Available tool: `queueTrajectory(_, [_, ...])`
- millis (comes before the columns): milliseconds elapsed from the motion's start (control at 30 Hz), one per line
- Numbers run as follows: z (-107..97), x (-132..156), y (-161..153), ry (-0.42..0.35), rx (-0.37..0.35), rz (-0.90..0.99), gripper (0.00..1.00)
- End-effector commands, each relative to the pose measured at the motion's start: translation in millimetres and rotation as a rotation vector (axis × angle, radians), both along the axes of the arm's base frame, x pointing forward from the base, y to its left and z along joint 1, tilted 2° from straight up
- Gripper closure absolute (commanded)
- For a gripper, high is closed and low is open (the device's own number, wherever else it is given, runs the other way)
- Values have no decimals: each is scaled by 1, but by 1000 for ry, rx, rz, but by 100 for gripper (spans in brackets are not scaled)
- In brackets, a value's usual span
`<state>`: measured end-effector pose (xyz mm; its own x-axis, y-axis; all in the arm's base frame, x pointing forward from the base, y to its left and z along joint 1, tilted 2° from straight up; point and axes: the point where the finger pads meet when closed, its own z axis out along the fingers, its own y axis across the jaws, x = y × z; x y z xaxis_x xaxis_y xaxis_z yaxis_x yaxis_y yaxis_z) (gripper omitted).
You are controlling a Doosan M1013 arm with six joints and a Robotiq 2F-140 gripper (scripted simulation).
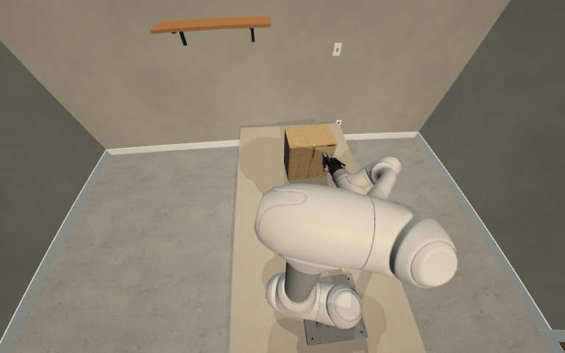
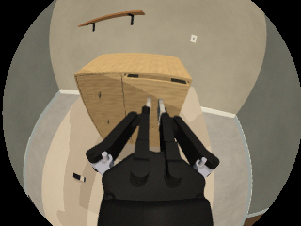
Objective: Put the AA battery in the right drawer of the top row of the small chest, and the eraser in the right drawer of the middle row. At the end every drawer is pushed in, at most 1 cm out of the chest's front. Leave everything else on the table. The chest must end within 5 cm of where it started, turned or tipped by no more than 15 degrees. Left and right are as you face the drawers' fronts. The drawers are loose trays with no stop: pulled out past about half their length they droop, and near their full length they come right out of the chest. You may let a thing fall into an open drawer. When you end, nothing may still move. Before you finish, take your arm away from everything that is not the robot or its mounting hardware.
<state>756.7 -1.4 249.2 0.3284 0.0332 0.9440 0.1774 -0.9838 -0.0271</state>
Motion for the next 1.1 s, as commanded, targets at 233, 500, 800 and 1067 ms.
queueTrajectory(233, [0, -12, -2, 0, 0, 0, 92])
queueTrajectory(500, [0, -23, -4, 0, 0, 0, 92])
queueTrajectory(800, [0, -33, -6, 0, 0, 0, 92])
queueTrajectory(1067, [-1, -43, -8, 0, 0, 0, 92])
